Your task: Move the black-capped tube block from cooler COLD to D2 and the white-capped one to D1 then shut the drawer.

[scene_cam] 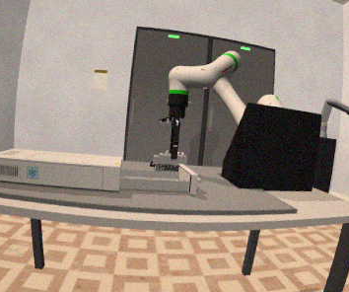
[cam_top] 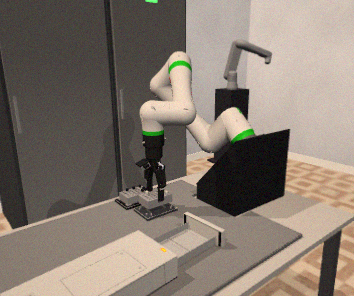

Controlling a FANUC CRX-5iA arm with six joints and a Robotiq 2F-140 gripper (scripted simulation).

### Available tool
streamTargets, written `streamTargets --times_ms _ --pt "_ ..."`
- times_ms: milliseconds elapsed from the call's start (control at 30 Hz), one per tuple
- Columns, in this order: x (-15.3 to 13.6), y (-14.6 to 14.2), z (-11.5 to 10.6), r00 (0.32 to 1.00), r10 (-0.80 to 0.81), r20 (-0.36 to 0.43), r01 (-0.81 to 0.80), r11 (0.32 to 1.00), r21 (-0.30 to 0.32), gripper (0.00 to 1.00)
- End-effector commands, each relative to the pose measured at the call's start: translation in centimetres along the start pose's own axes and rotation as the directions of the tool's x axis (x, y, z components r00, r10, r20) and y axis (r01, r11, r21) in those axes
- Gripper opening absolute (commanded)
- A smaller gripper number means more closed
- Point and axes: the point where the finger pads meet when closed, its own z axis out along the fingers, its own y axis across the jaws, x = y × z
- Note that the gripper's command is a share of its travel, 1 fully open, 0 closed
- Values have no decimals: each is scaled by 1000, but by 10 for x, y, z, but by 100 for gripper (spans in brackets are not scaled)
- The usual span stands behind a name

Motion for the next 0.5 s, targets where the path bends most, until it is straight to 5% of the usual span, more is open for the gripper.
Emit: streamTargets --times_ms 0,467 --pt "1 0 -2 1000 0 -2 0 1000 0 10" --pt "1 0 -9 1000 0 -2 0 1000 0 10"
